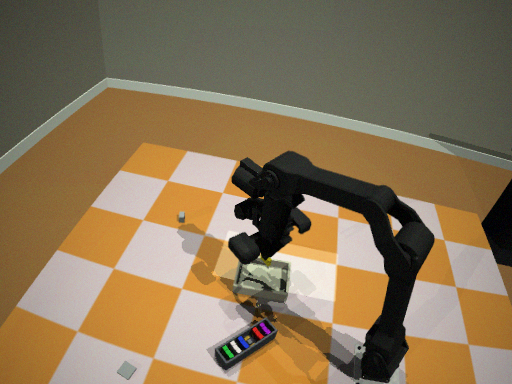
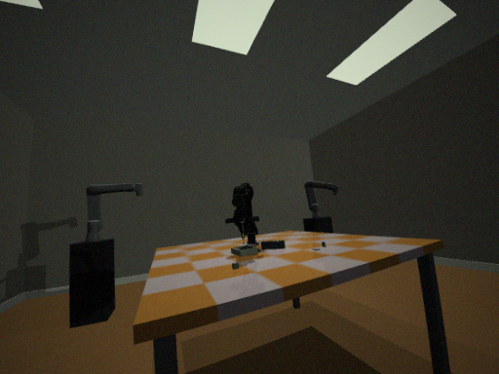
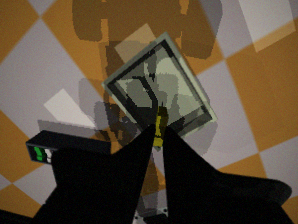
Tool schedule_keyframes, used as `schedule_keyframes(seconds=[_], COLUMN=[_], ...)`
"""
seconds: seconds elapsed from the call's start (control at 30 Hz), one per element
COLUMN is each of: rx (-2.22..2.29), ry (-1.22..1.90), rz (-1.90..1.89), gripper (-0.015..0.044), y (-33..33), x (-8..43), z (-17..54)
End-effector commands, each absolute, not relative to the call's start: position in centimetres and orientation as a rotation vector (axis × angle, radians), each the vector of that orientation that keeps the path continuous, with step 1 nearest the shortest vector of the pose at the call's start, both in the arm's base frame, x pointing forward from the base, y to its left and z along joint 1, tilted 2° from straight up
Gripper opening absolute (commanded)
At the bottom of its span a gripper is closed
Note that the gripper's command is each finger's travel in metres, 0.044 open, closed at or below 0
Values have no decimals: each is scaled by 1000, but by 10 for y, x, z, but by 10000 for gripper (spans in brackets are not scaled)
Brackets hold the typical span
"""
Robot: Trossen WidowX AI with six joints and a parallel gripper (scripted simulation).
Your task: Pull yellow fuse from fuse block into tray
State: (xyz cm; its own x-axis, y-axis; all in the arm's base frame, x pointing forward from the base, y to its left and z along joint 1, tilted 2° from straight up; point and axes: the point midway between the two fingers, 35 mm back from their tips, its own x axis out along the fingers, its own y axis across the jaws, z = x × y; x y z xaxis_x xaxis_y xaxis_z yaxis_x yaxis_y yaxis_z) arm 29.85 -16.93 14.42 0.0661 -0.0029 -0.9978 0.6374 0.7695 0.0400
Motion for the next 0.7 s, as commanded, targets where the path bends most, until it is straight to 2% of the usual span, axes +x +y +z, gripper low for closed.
schedule_keyframes(seconds=[0.0,0.67], rx=[552,552], ry=[1449,1449], rz=[-507,-507], gripper=[0,0], y=[-173,-173], x=[299,301], z=[142,111])
